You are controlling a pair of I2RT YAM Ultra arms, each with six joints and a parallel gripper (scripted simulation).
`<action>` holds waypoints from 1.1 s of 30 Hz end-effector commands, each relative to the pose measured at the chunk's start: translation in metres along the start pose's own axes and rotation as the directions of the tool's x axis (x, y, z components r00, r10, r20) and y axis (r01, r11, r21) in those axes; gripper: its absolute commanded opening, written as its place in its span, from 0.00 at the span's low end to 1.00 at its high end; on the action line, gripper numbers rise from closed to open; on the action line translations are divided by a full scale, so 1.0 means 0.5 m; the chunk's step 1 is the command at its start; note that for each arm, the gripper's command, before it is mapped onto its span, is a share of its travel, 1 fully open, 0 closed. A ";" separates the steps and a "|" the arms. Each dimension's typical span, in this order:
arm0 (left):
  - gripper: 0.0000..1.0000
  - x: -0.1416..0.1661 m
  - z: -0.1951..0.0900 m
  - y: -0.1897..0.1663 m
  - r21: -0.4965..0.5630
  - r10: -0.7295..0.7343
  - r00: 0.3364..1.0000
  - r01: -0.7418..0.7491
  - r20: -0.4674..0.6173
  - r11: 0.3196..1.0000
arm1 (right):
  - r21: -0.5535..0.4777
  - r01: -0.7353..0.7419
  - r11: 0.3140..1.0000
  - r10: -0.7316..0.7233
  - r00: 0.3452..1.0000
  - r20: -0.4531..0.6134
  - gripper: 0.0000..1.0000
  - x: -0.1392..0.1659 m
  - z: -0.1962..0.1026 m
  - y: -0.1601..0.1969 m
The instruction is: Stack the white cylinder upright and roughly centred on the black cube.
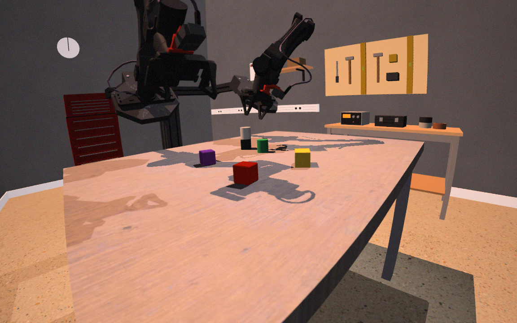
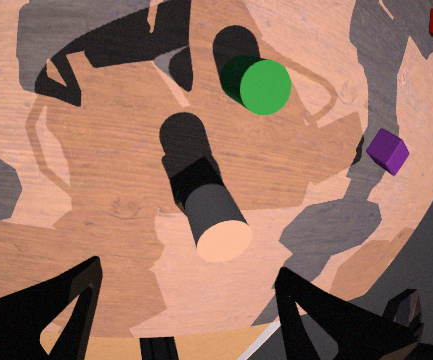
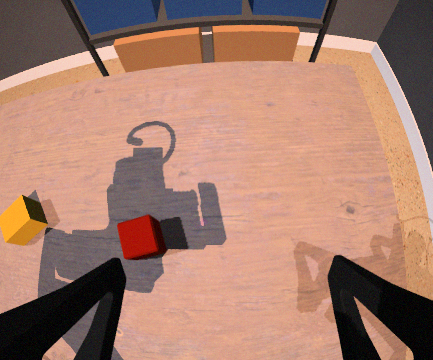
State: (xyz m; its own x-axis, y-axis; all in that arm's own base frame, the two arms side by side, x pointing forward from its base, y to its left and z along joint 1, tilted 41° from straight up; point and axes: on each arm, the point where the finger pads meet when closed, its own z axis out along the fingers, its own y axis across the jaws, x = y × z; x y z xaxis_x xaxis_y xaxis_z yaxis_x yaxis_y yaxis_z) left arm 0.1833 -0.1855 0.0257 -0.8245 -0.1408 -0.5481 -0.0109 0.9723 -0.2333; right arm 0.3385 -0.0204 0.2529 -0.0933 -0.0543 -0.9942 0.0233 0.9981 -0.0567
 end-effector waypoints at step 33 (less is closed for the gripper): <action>1.00 0.058 -0.005 0.032 -0.306 0.959 0.205 -0.916 0.195 0.258 | -0.001 0.001 1.000 -0.001 0.999 0.042 1.00 -0.035 -0.002 -0.003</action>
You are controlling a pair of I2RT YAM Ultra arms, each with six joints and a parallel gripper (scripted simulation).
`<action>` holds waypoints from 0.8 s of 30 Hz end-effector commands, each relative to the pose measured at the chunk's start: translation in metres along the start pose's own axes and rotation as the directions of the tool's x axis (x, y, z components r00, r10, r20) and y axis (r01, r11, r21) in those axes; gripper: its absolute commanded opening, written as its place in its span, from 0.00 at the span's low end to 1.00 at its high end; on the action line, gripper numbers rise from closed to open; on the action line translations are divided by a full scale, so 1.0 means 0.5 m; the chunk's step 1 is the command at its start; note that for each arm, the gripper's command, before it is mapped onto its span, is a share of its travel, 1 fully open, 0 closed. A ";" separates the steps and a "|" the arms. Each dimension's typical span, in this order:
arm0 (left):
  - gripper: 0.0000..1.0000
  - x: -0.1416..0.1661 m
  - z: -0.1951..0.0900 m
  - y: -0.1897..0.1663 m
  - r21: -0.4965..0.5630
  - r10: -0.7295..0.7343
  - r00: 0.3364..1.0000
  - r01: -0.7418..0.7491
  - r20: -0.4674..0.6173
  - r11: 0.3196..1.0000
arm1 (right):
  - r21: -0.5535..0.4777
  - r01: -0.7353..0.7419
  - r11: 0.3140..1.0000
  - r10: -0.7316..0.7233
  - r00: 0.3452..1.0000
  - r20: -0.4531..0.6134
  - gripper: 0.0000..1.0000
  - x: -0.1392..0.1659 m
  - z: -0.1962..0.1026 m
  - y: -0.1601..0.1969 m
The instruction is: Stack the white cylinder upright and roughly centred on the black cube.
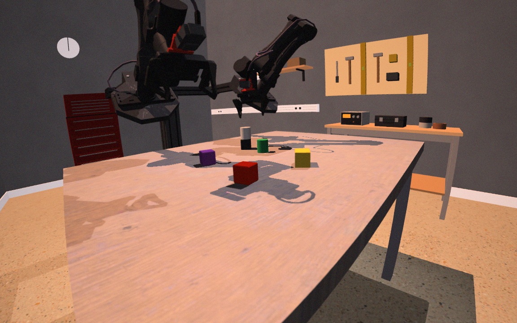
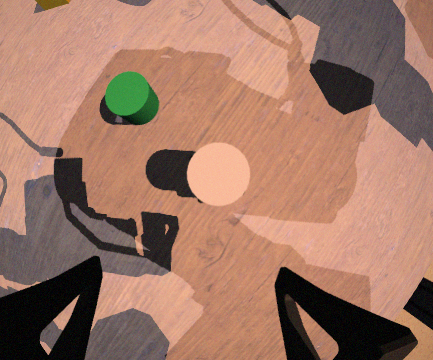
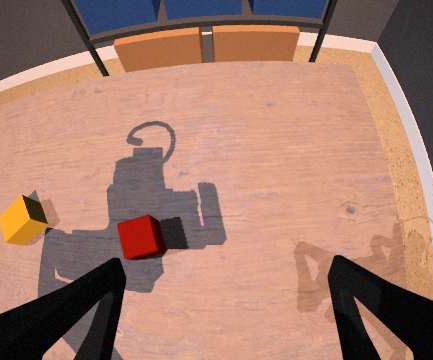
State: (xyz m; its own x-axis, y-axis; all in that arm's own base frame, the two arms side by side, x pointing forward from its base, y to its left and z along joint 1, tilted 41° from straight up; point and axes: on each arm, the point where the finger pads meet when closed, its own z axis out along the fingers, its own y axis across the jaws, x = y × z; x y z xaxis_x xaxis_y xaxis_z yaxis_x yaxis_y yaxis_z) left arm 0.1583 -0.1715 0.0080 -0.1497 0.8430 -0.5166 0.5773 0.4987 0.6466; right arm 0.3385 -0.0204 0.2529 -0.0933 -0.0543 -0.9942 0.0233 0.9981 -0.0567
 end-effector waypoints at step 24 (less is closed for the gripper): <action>1.00 -0.011 -0.001 -0.003 0.000 0.052 0.997 -0.052 0.050 0.999 | -0.001 0.001 1.000 -0.001 0.999 0.042 1.00 -0.035 -0.002 -0.003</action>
